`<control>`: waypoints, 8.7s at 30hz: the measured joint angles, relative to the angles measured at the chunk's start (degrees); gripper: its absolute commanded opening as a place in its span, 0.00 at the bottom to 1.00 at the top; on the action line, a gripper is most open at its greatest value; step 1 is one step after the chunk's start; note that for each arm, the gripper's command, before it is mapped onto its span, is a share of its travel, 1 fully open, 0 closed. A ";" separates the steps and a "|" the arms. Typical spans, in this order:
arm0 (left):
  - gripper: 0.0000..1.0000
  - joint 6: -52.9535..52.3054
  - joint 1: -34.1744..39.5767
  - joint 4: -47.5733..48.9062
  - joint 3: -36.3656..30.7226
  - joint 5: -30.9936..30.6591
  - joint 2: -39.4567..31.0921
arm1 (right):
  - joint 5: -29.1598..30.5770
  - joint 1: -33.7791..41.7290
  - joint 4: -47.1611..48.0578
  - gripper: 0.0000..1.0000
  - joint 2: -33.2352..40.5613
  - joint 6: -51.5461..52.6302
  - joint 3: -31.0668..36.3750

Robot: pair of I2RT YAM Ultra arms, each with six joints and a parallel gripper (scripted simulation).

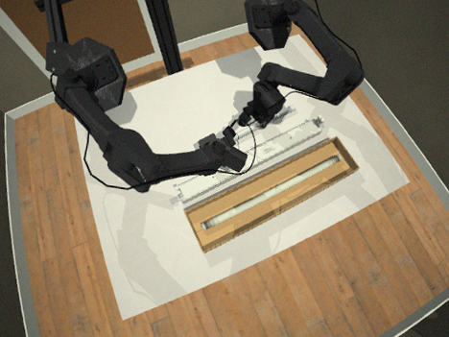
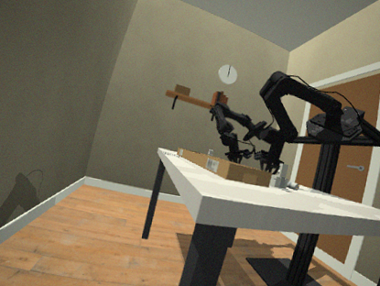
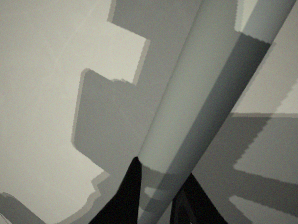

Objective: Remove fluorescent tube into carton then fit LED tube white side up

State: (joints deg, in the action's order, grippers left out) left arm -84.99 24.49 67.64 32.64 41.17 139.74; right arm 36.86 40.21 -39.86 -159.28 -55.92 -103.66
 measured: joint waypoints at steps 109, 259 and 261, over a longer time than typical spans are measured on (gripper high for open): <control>0.11 -0.11 0.04 0.48 -0.02 0.13 0.17 | -0.76 4.02 -7.74 0.49 5.03 4.50 -0.46; 0.11 0.02 0.13 0.24 -0.24 -0.02 -0.11 | 15.06 4.68 104.78 0.11 -4.33 -39.15 43.06; 0.11 0.09 0.13 0.20 -0.26 0.00 -0.15 | 15.08 4.70 104.76 0.11 -4.33 -39.10 43.06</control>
State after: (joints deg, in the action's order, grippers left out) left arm -84.90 24.62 67.83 32.38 41.17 139.59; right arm 51.94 44.91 64.90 -163.61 -95.02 -60.60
